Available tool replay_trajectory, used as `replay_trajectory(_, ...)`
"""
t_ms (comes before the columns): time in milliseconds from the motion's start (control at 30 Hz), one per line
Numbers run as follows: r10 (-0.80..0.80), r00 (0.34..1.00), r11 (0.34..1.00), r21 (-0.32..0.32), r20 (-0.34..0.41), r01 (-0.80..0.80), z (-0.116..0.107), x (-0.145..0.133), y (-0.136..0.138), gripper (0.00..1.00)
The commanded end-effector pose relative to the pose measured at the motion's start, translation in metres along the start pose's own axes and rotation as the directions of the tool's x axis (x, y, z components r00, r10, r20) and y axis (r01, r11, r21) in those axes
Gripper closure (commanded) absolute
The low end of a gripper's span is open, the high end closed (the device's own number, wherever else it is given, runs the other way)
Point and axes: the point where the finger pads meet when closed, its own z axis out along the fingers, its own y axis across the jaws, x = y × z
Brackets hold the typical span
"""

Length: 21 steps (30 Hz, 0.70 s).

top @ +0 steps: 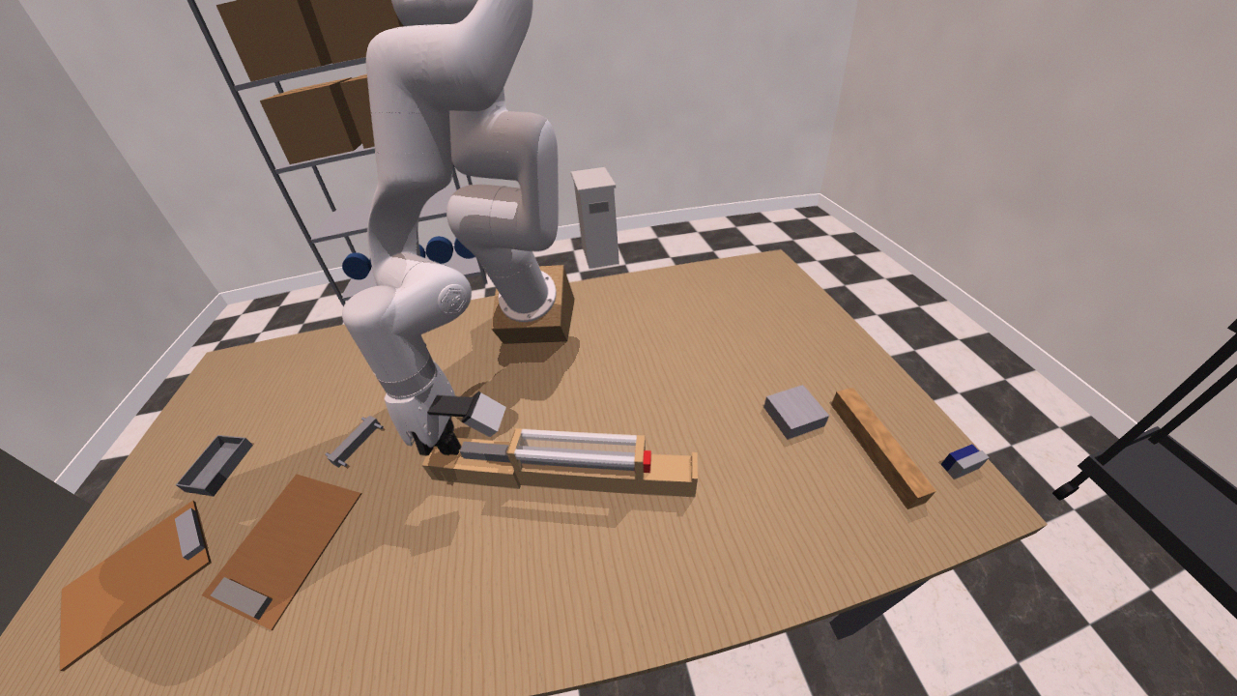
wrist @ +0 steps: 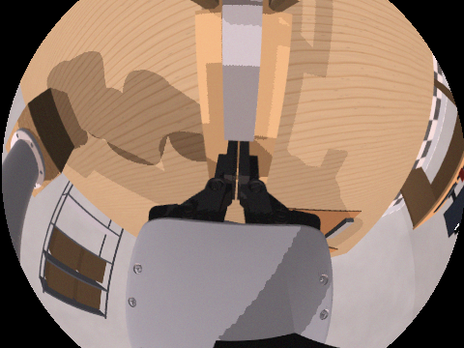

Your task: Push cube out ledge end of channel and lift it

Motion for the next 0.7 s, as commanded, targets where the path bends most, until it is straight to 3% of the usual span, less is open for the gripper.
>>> replay_trajectory(0,0.000,1.000,1.000,-0.005,-0.001,0.000,0.002,0.000,0.002,1.00)
replay_trajectory(667,0.000,1.000,1.000,-0.005,-0.001,0.000,0.002,0.018,0.002,1.00)
